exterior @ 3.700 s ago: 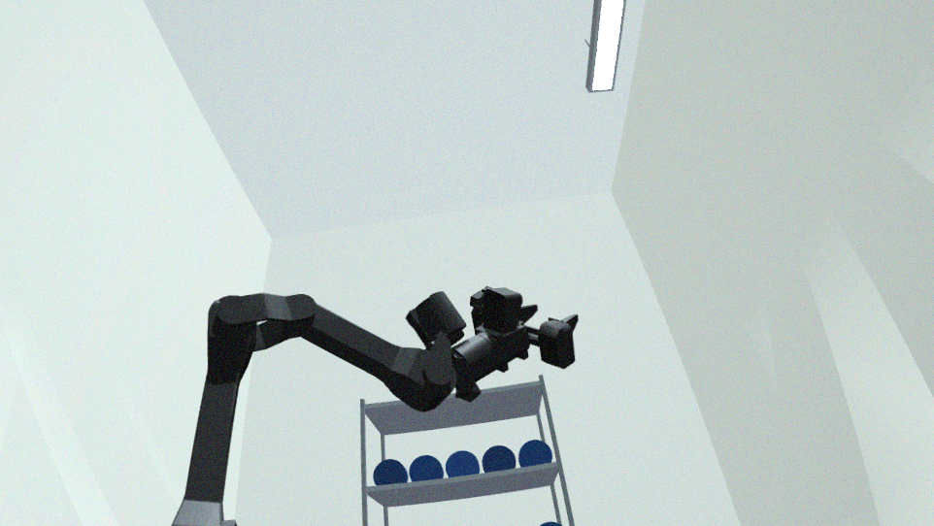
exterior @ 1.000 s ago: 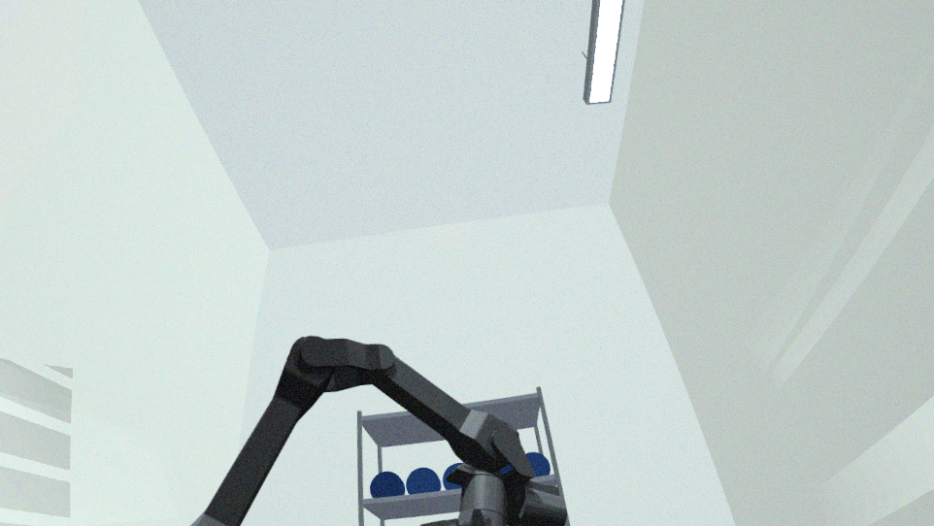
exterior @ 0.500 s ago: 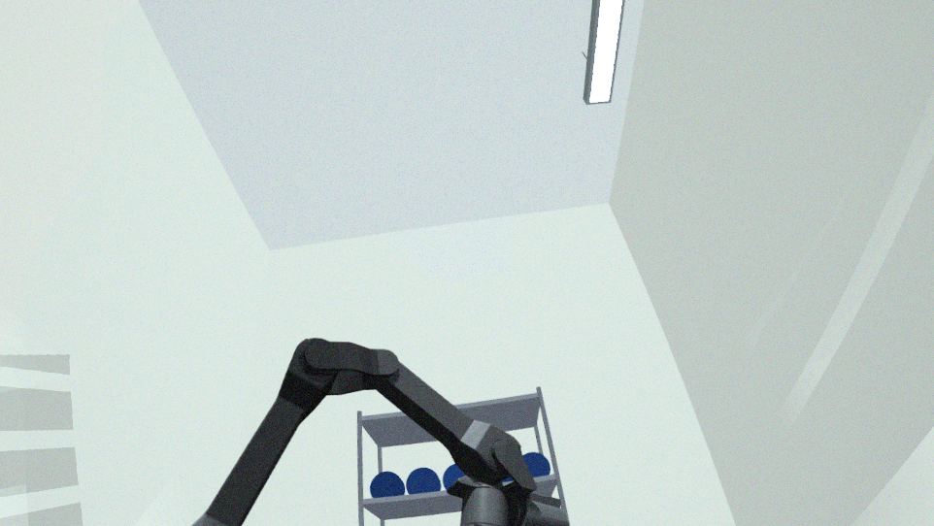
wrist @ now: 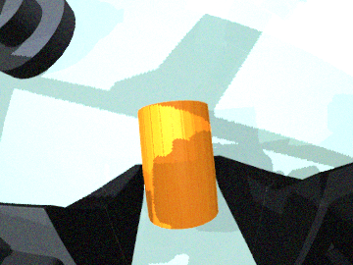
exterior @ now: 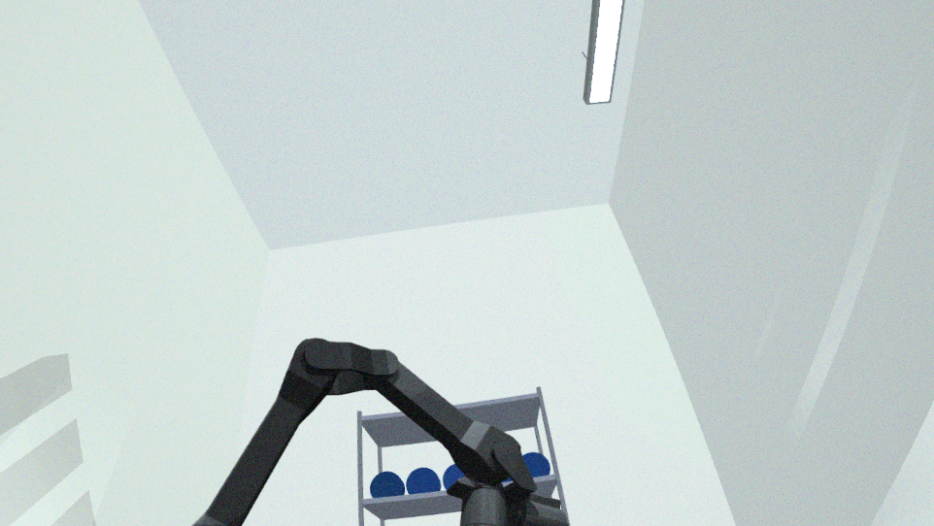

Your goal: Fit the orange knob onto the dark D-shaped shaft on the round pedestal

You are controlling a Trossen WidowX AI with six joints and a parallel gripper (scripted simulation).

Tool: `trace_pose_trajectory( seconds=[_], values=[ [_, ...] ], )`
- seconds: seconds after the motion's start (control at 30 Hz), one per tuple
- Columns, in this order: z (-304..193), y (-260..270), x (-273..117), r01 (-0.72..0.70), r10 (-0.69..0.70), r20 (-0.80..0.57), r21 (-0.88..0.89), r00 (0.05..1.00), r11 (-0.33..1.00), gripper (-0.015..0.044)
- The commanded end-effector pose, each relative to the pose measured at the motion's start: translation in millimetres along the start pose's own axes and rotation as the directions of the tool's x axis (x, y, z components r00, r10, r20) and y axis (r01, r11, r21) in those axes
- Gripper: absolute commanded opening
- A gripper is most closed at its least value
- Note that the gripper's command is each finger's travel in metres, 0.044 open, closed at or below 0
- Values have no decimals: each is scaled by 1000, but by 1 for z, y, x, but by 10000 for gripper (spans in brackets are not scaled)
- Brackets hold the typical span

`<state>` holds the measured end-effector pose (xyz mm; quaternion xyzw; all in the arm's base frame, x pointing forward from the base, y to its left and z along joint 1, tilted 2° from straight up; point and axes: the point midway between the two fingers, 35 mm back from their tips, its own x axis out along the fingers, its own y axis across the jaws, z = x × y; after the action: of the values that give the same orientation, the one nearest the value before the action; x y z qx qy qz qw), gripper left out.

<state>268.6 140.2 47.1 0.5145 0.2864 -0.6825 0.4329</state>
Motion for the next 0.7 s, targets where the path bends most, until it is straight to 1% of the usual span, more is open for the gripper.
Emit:
trace_pose_trajectory(
  seconds=[0.0, 0.07, 0.23, 0.67],
  values=[
    [1, 0, 1, -2, 2, 4, 2, 1000, 1000, 193],
    [1, 0, 1, -2, 2, 4, 2, 1000, 1000, 180],
    [1, 0, 0, -2, 2, -14, 1, 1000, 1000, 179],
    [15, 1, -5, -2, 2, -248, 0, 969, 1000, 179]
  ],
)
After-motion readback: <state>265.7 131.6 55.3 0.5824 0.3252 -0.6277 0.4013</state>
